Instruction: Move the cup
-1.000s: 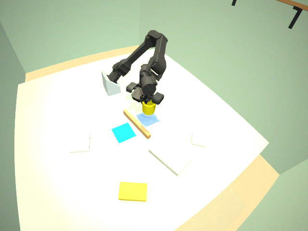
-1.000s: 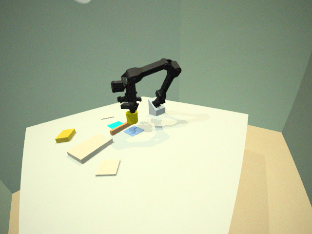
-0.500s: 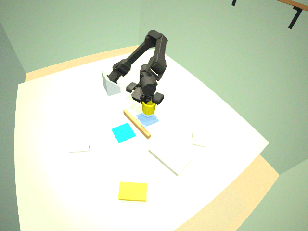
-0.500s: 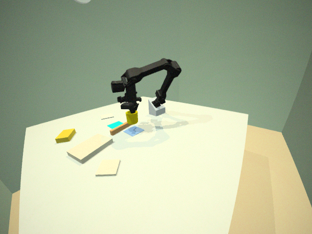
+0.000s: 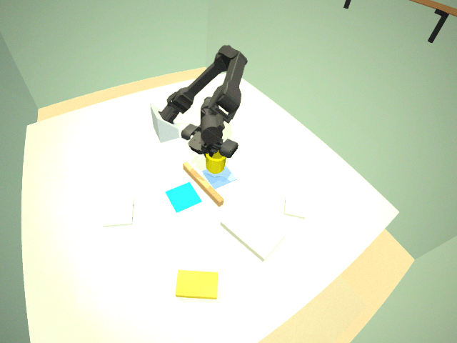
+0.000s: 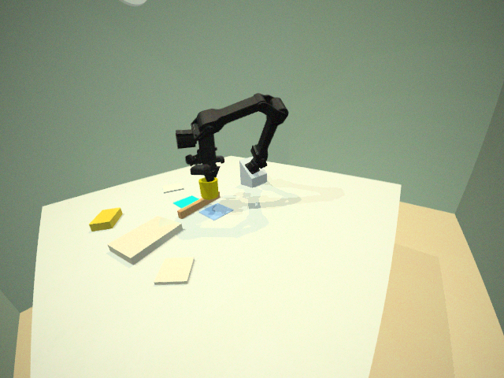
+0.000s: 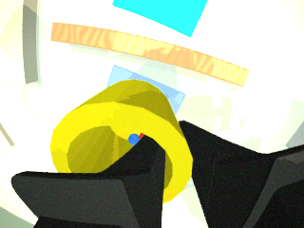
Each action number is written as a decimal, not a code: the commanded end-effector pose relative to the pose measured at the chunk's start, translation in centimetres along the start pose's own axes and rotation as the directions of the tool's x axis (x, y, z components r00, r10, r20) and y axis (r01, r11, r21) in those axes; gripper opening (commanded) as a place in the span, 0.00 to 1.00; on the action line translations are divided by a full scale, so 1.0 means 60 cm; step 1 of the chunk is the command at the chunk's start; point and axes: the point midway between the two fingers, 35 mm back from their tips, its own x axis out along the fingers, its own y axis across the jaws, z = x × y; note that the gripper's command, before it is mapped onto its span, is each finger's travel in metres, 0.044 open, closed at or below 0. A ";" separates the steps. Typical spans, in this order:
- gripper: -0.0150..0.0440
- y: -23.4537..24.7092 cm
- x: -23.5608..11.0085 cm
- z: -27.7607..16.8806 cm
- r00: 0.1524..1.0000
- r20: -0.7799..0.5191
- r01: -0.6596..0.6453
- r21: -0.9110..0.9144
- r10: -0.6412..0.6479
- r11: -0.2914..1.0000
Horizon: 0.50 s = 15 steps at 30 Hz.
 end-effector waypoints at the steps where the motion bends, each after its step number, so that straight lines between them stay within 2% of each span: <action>1: 0.25 -0.005 0.000 0.019 1.000 0.004 0.005 -0.004 -0.005 1.000; 15: 0.25 -0.026 -0.003 0.070 1.000 0.006 0.006 -0.005 -0.006 1.000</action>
